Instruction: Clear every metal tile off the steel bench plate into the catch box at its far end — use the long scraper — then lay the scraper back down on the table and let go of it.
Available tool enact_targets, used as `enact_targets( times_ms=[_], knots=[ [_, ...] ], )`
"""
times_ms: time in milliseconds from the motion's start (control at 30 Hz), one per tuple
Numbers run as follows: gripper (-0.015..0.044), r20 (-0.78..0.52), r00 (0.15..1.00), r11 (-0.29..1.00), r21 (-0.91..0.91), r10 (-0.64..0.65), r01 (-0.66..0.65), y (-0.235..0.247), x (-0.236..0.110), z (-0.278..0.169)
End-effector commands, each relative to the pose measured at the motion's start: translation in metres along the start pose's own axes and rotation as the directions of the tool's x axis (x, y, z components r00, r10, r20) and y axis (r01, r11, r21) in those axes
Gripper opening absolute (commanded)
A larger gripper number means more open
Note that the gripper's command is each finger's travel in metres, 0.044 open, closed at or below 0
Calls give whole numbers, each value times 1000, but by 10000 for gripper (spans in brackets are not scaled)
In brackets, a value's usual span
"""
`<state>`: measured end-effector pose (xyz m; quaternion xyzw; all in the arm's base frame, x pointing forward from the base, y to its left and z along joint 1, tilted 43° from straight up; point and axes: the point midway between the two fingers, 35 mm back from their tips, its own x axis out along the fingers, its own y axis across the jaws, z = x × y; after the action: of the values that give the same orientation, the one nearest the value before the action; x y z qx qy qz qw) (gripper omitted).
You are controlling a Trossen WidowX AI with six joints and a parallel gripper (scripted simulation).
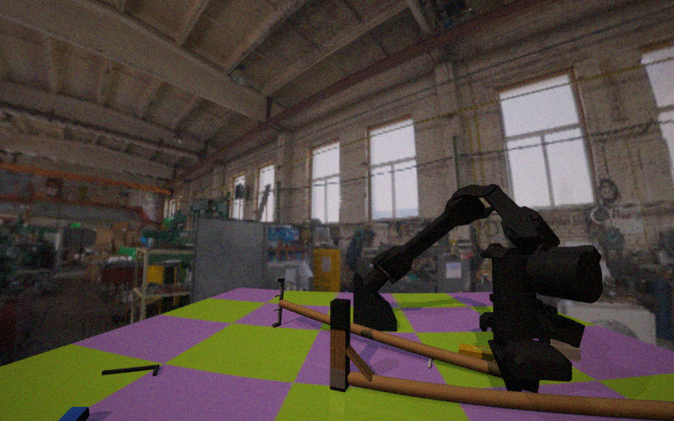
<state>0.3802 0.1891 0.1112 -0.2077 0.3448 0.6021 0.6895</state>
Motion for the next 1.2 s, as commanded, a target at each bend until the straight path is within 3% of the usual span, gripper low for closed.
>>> enact_targets(
  times_ms=[0,1167],
  knots=[
    [0,-1,1000,1000,-2,5,-5,-4,2,-1],
    [0,-2,1000,1000,-3,4,-4,-39,2,-1]
  ],
)
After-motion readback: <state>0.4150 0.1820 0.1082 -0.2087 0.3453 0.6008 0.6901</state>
